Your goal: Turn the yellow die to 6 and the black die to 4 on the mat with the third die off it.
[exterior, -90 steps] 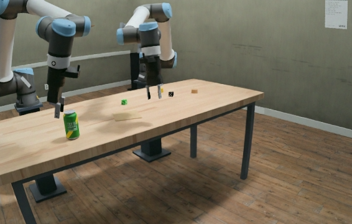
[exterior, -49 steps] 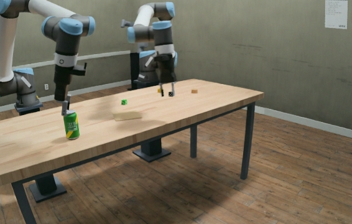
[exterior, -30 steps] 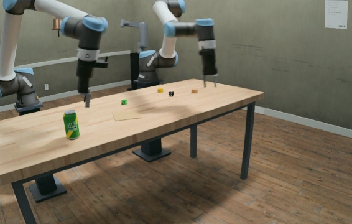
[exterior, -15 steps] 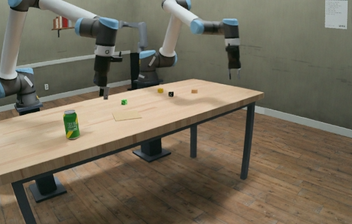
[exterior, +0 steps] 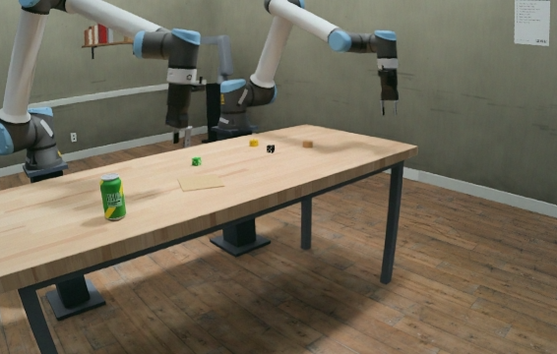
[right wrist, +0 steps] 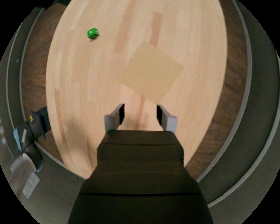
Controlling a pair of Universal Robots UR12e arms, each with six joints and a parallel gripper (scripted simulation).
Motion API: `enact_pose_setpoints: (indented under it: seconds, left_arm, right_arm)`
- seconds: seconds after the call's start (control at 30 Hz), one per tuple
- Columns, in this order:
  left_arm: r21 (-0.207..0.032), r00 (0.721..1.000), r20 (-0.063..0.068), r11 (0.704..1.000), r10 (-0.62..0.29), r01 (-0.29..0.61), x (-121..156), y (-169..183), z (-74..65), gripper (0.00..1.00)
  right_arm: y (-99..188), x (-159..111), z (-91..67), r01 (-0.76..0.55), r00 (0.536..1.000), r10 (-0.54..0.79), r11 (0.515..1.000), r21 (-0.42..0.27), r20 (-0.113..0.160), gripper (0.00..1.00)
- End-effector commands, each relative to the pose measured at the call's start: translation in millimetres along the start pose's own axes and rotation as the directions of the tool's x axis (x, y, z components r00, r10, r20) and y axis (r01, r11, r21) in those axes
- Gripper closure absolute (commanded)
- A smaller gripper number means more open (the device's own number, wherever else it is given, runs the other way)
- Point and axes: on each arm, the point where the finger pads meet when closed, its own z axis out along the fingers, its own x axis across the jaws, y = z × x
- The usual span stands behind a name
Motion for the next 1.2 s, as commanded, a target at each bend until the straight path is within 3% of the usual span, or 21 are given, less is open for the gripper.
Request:
enact_pose_setpoints:
  seconds: [0.0, 0.3, 0.37, 0.4, 0.8, 0.87, 0.93, 0.97, 1.17]
  left_arm:
    - [0.0, 1.0, -0.002, 1.0, 0.013, -0.013, 3.7, 50.0, -1.2, 0.0]
    - [0.0, 0.999, -0.017, 0.999, 0.048, -0.048, 36.1, 198.4, -1.0, 0.0]
    - [0.0, 0.999, -0.017, 0.999, 0.048, -0.048, 36.1, 198.4, -1.0, 0.0]
    - [0.0, 0.998, -0.019, 0.998, 0.055, -0.055, 48.2, 236.6, -0.9, 0.0]
    - [0.007, 0.994, -0.036, 0.995, 0.104, -0.103, 133.9, 408.9, -1.5, 0.0]
    - [0.009, 0.993, -0.038, 0.994, 0.112, -0.112, 152.6, 436.7, -1.6, 0.0]
    - [0.009, 0.993, -0.038, 0.994, 0.112, -0.112, 152.6, 436.7, -1.6, 0.0]
    - [0.011, 0.992, -0.04, 0.993, 0.119, -0.118, 175.7, 469.2, -1.7, 0.0]
    - [0.017, 0.988, -0.046, 0.989, 0.144, -0.144, 236.5, 537.3, -2.4, 0.0]
  right_arm:
    - [-19.0, -10.0, -1.9, 0.045, 0.999, -0.045, 0.999, 0.004, -0.013, 0.0]
    - [-88.2, -56.1, -2.9, 0.221, 0.974, -0.22, 0.975, 0.013, -0.054, 0.0]
    - [-88.2, -56.1, -2.9, 0.221, 0.974, -0.22, 0.975, 0.013, -0.054, 0.0]
    - [-95.8, -61.9, -2.8, 0.241, 0.969, -0.24, 0.97, 0.014, -0.059, 0.0]
    - [-166.4, -124.1, -1.4, 0.437, 0.895, -0.433, 0.899, 0.014, -0.106, 0.0]
    - [-174.5, -132.4, -1.1, 0.461, 0.883, -0.457, 0.887, 0.013, -0.112, 0.0]
    - [-174.5, -132.4, -1.1, 0.461, 0.883, -0.457, 0.887, 0.013, -0.112, 0.0]
    - [-178.2, -136.3, -0.9, 0.471, 0.877, -0.467, 0.882, 0.013, -0.115, 0.0]
    - [-195.7, -155.4, 0.0, 0.523, 0.846, -0.517, 0.852, 0.01, -0.128, 0.0]
